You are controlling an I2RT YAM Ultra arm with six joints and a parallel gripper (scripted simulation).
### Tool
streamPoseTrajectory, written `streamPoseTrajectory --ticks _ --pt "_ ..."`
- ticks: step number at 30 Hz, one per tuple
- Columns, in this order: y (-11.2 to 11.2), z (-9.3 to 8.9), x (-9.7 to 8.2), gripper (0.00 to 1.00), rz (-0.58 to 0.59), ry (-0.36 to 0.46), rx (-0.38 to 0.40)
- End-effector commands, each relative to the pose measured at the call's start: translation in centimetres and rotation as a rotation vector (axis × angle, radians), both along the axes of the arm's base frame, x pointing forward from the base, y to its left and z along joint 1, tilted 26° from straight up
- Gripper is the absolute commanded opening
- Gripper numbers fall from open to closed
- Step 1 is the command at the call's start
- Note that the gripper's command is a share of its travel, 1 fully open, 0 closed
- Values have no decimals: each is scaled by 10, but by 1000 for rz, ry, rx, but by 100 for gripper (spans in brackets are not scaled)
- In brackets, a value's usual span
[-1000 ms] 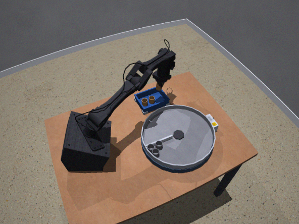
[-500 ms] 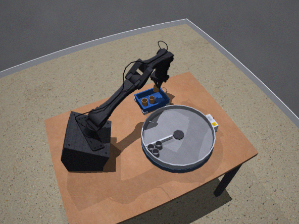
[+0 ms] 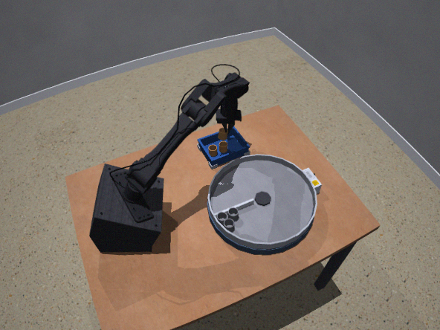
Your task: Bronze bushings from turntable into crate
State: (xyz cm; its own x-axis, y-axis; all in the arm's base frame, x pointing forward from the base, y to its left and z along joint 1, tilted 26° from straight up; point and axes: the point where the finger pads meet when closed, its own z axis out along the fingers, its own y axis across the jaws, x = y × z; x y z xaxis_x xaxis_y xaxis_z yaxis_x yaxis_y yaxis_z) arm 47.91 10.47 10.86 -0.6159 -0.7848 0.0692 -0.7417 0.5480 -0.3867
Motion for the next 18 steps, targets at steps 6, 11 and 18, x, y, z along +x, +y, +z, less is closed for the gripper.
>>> streamPoseTrajectory --ticks 6,11,18 --pt "14 17 -6 0 348 -34 -55" --pt "13 16 -9 0 397 -20 -73" --pt "13 14 -12 0 448 -5 -92"
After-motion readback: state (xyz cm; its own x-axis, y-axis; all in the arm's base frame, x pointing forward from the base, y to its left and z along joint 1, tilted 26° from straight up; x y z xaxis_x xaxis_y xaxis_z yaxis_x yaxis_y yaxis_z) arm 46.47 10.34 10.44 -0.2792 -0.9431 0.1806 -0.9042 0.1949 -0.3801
